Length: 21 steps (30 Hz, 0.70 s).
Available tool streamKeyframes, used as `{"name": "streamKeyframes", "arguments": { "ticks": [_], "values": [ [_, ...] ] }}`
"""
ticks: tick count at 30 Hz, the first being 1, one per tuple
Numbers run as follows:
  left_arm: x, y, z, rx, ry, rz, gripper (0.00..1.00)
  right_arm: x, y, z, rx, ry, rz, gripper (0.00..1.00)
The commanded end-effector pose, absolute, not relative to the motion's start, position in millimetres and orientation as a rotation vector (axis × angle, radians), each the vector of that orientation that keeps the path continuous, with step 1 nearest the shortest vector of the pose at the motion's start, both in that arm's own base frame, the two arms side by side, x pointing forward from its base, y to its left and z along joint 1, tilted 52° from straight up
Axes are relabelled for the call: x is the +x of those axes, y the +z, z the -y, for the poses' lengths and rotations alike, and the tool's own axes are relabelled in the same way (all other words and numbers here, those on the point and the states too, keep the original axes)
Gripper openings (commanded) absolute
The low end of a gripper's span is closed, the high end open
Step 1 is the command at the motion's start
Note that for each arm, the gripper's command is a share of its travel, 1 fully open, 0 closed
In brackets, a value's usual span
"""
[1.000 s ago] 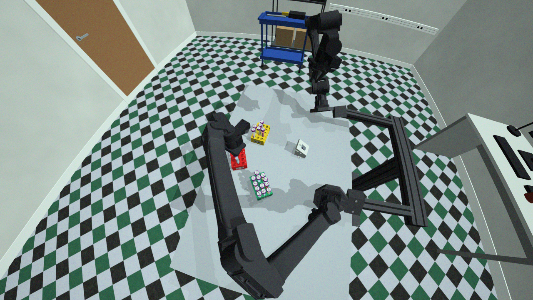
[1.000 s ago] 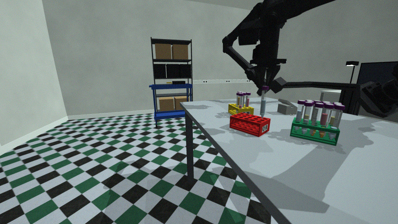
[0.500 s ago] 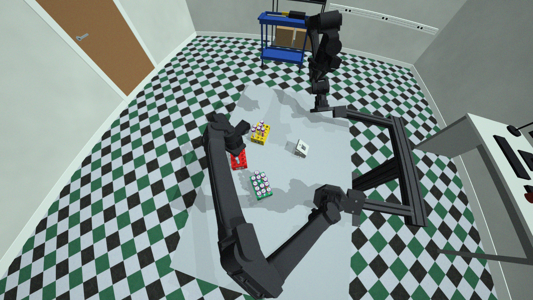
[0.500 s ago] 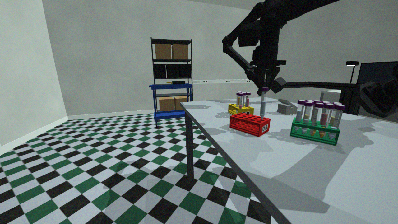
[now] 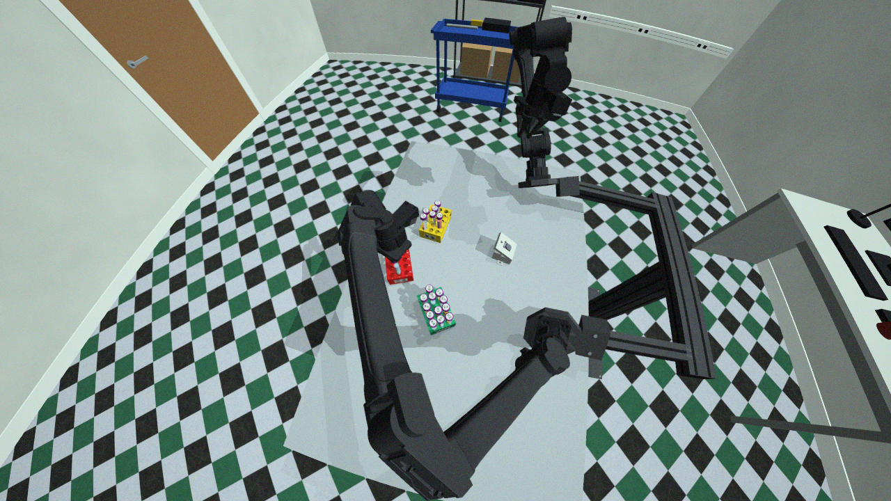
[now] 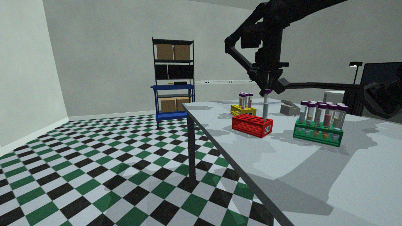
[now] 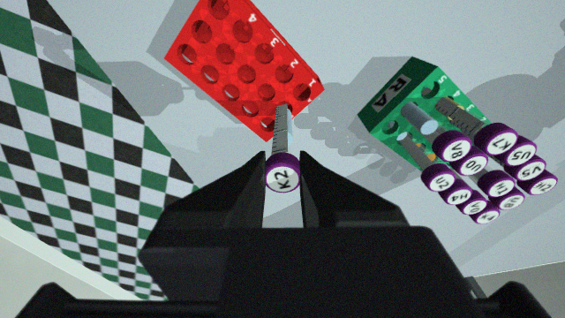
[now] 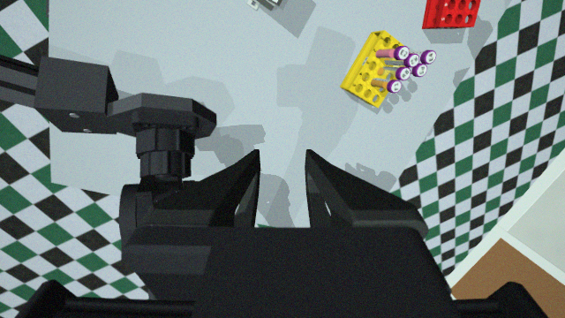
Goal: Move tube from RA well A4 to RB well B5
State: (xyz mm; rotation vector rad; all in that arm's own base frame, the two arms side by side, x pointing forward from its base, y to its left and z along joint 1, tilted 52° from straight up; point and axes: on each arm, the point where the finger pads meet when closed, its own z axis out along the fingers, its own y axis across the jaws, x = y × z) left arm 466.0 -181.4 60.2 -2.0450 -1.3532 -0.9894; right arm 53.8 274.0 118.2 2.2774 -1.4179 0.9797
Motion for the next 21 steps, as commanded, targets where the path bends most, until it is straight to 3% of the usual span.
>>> {"name": "streamKeyframes", "arguments": {
  "ticks": [1, 21],
  "values": [
    [471.1, 48.8, 168.2, -2.026, -0.972, 1.354, 0.0, 52.9, 123.4, -286.2, 2.302, 0.962, 1.442, 0.3],
    [477.0, 53.3, 170.0, -2.028, -0.982, 1.37, 0.0, 52.9, 123.4, -286.2, 2.302, 0.962, 1.442, 0.3]
  ]
}}
